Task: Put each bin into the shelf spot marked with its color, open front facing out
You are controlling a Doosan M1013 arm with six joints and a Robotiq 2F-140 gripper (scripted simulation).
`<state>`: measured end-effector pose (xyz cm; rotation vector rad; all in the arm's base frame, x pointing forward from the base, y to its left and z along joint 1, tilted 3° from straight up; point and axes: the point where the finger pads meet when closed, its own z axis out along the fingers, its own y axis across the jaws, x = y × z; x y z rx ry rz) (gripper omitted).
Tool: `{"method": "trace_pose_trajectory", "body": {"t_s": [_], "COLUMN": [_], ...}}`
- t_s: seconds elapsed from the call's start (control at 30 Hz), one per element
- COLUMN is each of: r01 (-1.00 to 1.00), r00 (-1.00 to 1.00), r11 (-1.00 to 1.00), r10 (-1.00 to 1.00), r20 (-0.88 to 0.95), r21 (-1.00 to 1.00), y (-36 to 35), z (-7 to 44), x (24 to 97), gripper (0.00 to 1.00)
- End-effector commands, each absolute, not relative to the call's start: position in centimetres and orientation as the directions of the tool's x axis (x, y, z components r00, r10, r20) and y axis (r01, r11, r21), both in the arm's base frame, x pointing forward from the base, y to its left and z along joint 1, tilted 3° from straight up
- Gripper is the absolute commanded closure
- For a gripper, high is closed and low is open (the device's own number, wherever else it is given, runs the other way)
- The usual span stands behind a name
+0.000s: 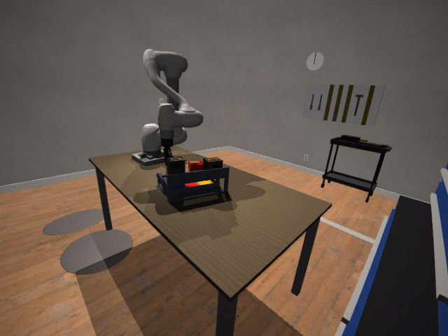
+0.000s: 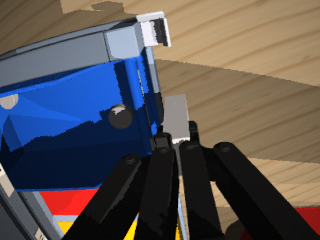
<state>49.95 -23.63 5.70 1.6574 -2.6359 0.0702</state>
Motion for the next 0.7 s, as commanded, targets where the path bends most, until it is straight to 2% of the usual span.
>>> {"method": "trace_pose_trajectory", "body": {"t_s": [0.0, 0.37, 0.67], "r01": [-0.901, -0.901, -0.901], "r00": [-0.433, -0.433, -0.433], "r11": [0.433, 0.433, 0.433], "r10": [-0.9, -0.9, -0.9], "r20": [0.047, 0.047, 0.047], "r21": [-0.024, -0.024, -0.024], "y": [-23.6, -23.4, -23.4], "z": [6.5, 10.1, 10.9], "x": [49.9, 49.9, 49.9], "gripper": [0.9, 0.9, 0.9]}}
